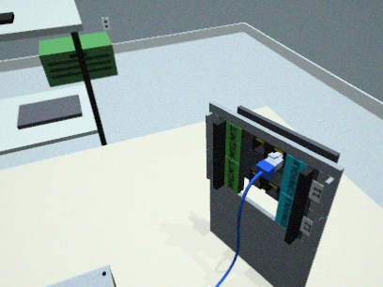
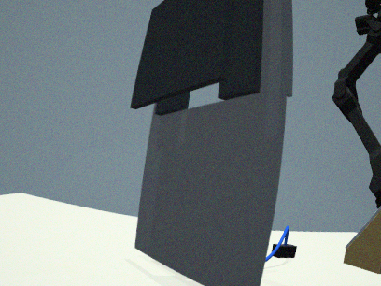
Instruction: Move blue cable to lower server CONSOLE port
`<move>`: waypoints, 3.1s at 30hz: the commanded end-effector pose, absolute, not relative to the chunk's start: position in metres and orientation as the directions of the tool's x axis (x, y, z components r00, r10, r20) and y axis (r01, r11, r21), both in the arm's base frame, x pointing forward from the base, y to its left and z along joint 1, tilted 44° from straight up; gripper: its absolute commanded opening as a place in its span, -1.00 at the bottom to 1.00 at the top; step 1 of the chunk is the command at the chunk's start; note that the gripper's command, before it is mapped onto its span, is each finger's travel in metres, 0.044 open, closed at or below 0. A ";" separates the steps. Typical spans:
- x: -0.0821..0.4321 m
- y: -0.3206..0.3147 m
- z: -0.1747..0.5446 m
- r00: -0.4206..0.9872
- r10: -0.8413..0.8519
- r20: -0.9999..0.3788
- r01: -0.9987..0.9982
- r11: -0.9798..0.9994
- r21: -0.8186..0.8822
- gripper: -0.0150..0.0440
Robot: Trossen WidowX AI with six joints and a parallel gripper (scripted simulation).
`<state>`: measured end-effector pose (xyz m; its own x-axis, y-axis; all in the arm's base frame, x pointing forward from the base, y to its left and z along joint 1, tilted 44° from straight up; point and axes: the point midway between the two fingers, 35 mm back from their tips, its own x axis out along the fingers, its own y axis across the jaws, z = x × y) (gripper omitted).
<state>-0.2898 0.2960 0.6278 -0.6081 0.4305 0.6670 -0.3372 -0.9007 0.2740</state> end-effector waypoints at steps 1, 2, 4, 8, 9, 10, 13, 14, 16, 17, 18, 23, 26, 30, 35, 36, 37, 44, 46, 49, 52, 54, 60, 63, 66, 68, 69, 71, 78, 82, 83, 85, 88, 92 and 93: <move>-0.253 0.327 0.607 -0.550 0.559 0.621 -0.561 -0.798 0.221 0.32; -0.246 0.332 0.600 -0.551 0.586 0.595 -0.566 -0.786 0.249 0.32; -0.227 0.347 0.588 -0.507 0.645 0.572 -0.679 -0.708 0.196 0.32; -0.185 0.373 0.563 -0.402 0.748 0.528 -0.858 -0.509 0.067 0.32; -0.174 0.378 0.557 -0.374 0.771 0.516 -0.891 -0.453 0.032 0.32; -0.162 0.384 0.549 -0.339 0.796 0.502 -0.922 -0.386 -0.011 0.32; -0.118 0.398 0.524 -0.218 0.864 0.454 -0.974 -0.162 -0.159 0.32; -0.103 0.402 0.516 -0.175 0.882 0.438 -0.973 -0.089 -0.211 0.32; -0.073 0.406 0.498 -0.087 0.910 0.404 -0.947 0.050 -0.317 0.32; -0.058 0.408 0.489 -0.042 0.921 0.387 -0.922 0.114 -0.371 0.32; -0.043 0.408 0.481 0.004 0.929 0.370 -0.889 0.173 -0.425 0.32; 0.026 0.401 0.438 0.218 0.932 0.289 -0.658 0.359 -0.661 0.32; 0.064 0.390 0.414 0.339 0.909 0.243 -0.489 0.391 -0.780 0.32; 0.112 0.368 0.380 0.495 0.850 0.181 -0.253 0.340 -0.906 0.32; 0.165 0.330 0.338 0.671 0.734 0.106 0.003 0.139 -0.990 0.32; 0.174 0.321 0.330 0.702 0.706 0.091 0.043 0.085 -0.995 0.32; 0.183 0.312 0.321 0.732 0.677 0.077 0.079 0.028 -0.996 0.32; 0.233 0.237 0.262 0.902 0.430 -0.018 0.189 -0.432 -0.882 0.32; 0.243 0.213 0.245 0.936 0.349 -0.042 0.173 -0.562 -0.809 0.32; 0.250 0.190 0.230 0.961 0.271 -0.064 0.141 -0.673 -0.726 0.32; 0.251 0.189 0.229 0.961 0.267 -0.065 0.139 -0.677 -0.722 0.32; 0.251 0.189 0.229 0.961 0.267 -0.065 0.139 -0.677 -0.722 0.32; 0.268 0.199 0.227 0.961 0.267 -0.064 0.140 -0.677 -0.723 0.32; 0.291 0.211 0.220 0.962 0.267 -0.062 0.141 -0.676 -0.724 0.32; 0.303 0.215 0.216 0.962 0.267 -0.061 0.142 -0.675 -0.724 0.32; 0.303 0.215 0.216 0.962 0.267 -0.061 0.142 -0.675 -0.724 0.32; 0.303 0.215 0.216 0.962 0.267 -0.061 0.142 -0.675 -0.724 0.32; 0.304 0.216 0.216 0.962 0.267 -0.061 0.142 -0.675 -0.724 0.32; 0.312 0.221 0.214 0.962 0.267 -0.061 0.142 -0.675 -0.724 0.32; 0.318 0.224 0.214 0.962 0.268 -0.060 0.142 -0.675 -0.724 0.32; 0.319 0.225 0.213 0.962 0.268 -0.060 0.143 -0.675 -0.724 0.32; 0.322 0.226 0.213 0.962 0.268 -0.060 0.143 -0.675 -0.724 0.32; 0.326 0.228 0.212 0.962 0.268 -0.060 0.143 -0.675 -0.724 0.32; 0.331 0.231 0.211 0.962 0.268 -0.059 0.143 -0.675 -0.724 0.32; 0.333 0.232 0.211 0.962 0.268 -0.059 0.143 -0.675 -0.724 0.32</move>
